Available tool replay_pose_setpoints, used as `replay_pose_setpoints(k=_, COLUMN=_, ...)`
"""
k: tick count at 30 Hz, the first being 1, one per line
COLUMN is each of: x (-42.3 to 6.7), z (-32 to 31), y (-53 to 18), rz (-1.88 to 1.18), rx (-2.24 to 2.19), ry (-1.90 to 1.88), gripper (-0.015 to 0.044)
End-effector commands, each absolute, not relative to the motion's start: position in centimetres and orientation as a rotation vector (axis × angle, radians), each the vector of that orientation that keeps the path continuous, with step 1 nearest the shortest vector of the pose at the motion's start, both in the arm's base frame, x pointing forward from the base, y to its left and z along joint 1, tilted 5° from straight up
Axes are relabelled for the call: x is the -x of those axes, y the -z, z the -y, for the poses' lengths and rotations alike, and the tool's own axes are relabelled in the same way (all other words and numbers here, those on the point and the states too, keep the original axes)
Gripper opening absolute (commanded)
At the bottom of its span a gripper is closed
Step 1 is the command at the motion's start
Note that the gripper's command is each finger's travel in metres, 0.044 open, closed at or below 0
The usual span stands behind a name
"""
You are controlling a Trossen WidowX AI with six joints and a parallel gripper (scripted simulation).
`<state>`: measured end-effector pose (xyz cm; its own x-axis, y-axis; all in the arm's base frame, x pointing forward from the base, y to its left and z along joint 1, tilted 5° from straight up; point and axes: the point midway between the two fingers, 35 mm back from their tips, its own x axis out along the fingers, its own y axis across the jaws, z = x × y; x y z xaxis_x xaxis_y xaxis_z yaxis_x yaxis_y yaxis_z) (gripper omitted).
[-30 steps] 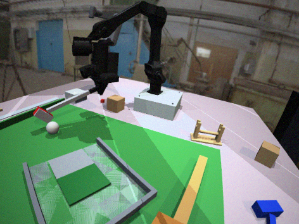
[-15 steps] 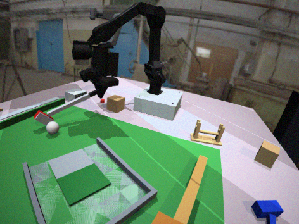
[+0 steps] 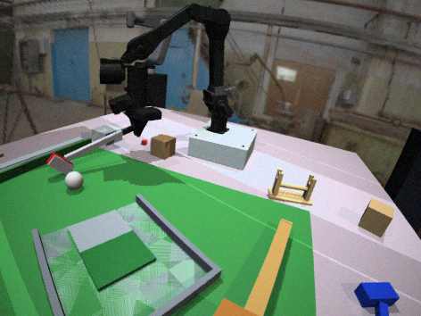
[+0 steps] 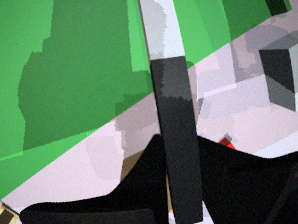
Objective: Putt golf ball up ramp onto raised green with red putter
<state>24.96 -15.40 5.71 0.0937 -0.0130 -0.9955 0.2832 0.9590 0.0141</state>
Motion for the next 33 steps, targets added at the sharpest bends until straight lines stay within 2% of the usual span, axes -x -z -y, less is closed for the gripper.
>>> replay_pose_setpoints(k=1, x=-25.0, z=15.8, y=-5.8, rz=-1.458, rx=-0.216, ry=0.221, gripper=0.0)
replay_pose_setpoints(k=6, x=-25.4, z=14.7, y=-5.7, rz=-1.463, rx=-0.224, ry=0.223, gripper=0.0)
replay_pose_setpoints(k=16, x=-28.8, z=2.6, y=-6.0, rz=-1.456, rx=-0.226, ry=0.212, gripper=0.0)
replay_pose_setpoints(k=33, x=-28.3, z=2.3, y=-11.2, rz=-1.458, rx=-0.227, ry=0.205, gripper=0.0)
